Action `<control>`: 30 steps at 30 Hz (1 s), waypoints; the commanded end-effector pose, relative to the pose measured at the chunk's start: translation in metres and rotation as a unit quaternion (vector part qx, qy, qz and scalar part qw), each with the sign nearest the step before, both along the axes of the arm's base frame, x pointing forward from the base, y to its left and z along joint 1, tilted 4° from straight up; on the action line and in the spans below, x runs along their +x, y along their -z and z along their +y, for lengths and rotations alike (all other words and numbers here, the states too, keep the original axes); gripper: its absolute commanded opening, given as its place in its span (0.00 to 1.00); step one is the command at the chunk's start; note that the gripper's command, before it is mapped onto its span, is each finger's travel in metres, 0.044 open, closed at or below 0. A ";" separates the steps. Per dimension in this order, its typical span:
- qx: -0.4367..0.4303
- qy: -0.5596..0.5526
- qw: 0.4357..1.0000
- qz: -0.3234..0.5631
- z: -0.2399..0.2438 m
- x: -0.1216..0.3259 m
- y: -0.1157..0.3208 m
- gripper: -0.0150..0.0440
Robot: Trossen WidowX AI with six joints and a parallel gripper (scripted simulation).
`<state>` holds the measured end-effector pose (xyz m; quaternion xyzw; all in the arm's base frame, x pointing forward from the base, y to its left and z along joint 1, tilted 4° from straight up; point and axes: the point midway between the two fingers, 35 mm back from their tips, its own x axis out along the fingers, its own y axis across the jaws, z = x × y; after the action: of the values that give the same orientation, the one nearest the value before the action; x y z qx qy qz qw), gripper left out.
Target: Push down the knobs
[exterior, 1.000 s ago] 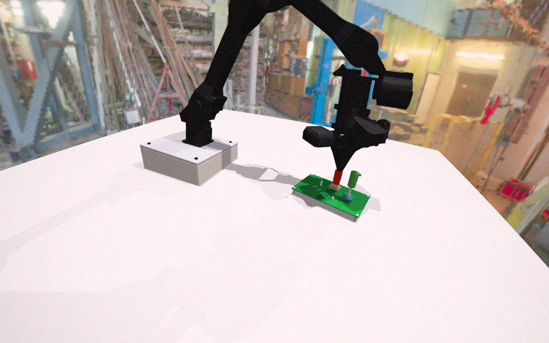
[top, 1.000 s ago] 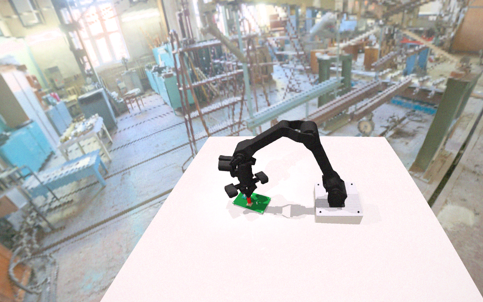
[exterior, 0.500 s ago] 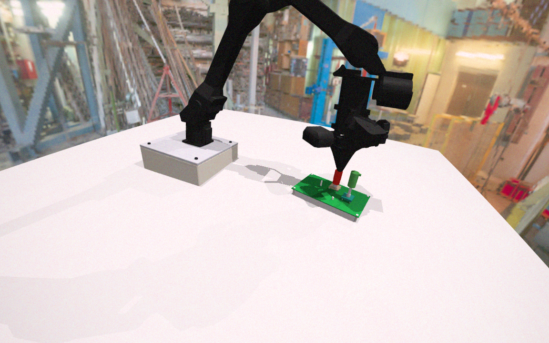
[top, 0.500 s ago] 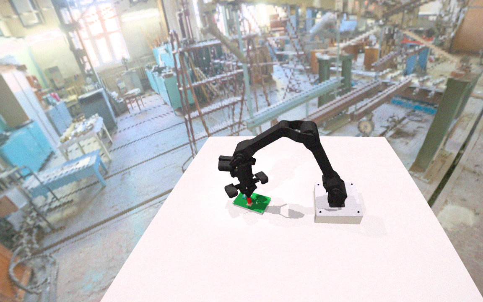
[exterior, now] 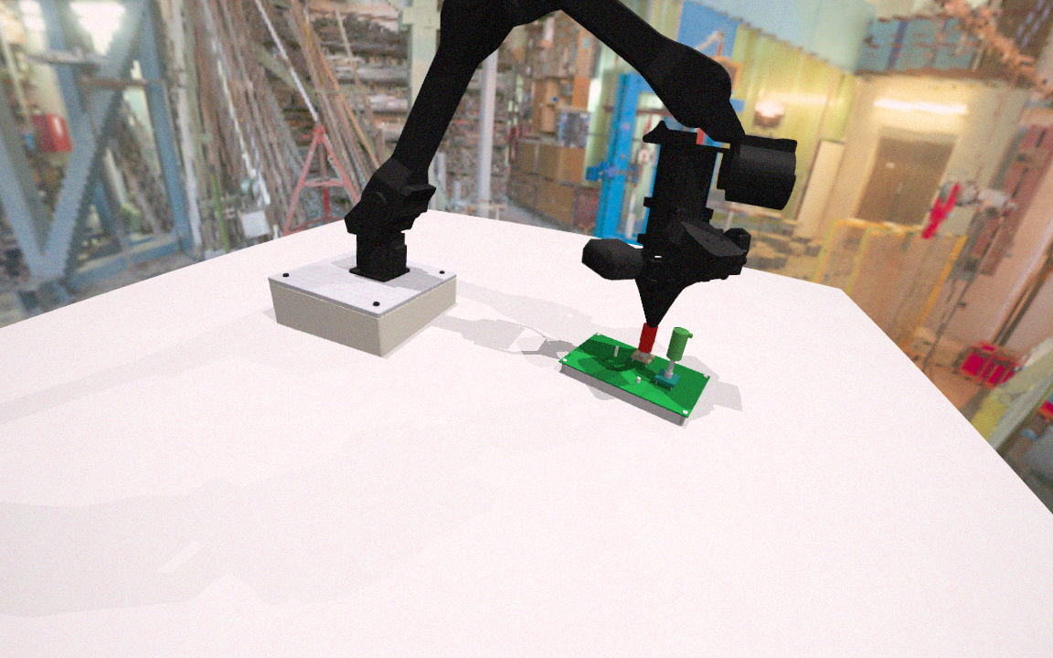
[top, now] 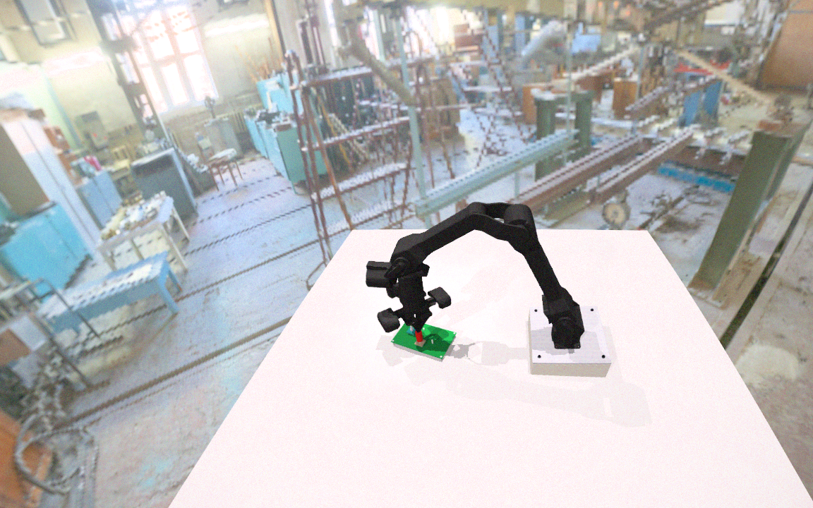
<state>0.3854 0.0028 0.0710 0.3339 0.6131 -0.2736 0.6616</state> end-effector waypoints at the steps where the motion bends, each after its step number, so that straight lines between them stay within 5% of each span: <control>1: 0.003 0.000 1.000 0.005 0.001 0.001 -0.001 0.25; 14: 0.002 0.000 1.000 0.005 0.000 -0.001 -0.019 0.25; 22: 0.000 0.001 1.000 0.009 -0.001 -0.003 -0.013 0.61; 30: 0.016 -0.043 0.998 -0.039 0.017 0.016 -0.023 0.25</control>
<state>0.3959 0.0152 0.0900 0.3392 0.6053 -0.2463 0.6767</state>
